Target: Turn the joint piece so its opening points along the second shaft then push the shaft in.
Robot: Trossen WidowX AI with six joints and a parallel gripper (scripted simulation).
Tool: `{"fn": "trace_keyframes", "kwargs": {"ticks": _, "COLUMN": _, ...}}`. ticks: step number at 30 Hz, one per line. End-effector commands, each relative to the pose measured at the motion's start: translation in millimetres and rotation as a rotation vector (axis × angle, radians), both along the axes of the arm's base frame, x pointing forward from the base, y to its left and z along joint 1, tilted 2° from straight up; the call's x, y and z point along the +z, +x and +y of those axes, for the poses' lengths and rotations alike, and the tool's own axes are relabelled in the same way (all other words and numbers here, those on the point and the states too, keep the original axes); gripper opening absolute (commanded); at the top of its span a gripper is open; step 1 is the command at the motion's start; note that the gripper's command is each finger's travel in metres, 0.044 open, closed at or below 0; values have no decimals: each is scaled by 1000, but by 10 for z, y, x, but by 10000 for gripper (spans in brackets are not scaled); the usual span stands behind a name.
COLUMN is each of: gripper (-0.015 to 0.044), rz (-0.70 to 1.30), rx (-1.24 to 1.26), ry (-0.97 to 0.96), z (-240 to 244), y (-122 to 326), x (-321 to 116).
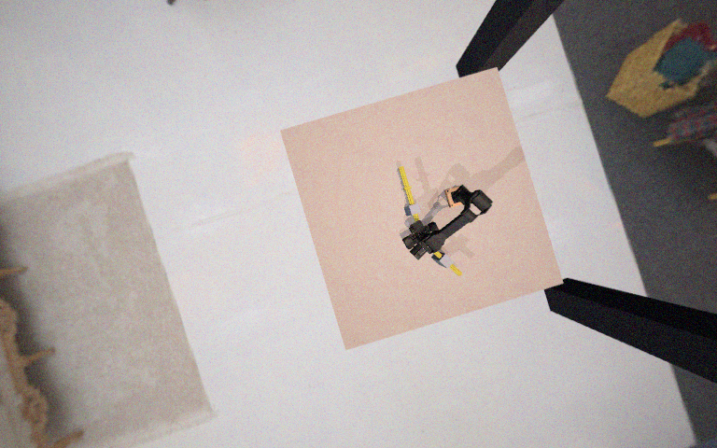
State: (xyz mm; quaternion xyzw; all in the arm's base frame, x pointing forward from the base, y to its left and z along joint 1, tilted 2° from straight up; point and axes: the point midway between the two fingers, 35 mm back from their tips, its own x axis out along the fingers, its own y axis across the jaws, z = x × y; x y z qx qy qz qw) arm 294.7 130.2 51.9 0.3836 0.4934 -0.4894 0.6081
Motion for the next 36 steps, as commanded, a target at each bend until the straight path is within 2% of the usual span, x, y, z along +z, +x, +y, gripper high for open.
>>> {"fn": "trace_keyframes", "kwargs": {"ticks": 1, "gripper": 0, "rz": 0, "rx": 0, "ry": 0, "z": 0, "y": 0, "x": 0}}
{"fn": "trace_keyframes", "kwargs": {"ticks": 2, "gripper": 0, "rz": 0, "rx": 0, "ry": 0, "z": 0, "y": 0, "x": 0}}
{"fn": "trace_keyframes", "kwargs": {"ticks": 7, "gripper": 131, "rz": 0, "rx": 0, "ry": 0, "z": 0, "y": 0, "x": 0}}
{"fn": "trace_keyframes", "kwargs": {"ticks": 10, "gripper": 147, "rz": 0, "rx": 0, "ry": 0, "z": 0, "y": 0, "x": 0}}
{"fn": "trace_keyframes", "kwargs": {"ticks": 21, "gripper": 436, "rz": 0, "rx": 0, "ry": 0, "z": 0, "y": 0, "x": 0}}
{"fn": "trace_keyframes", "kwargs": {"ticks": 36, "gripper": 440, "rz": 19, "rx": -1, "ry": 44, "z": -10, "y": -4, "x": 18}}
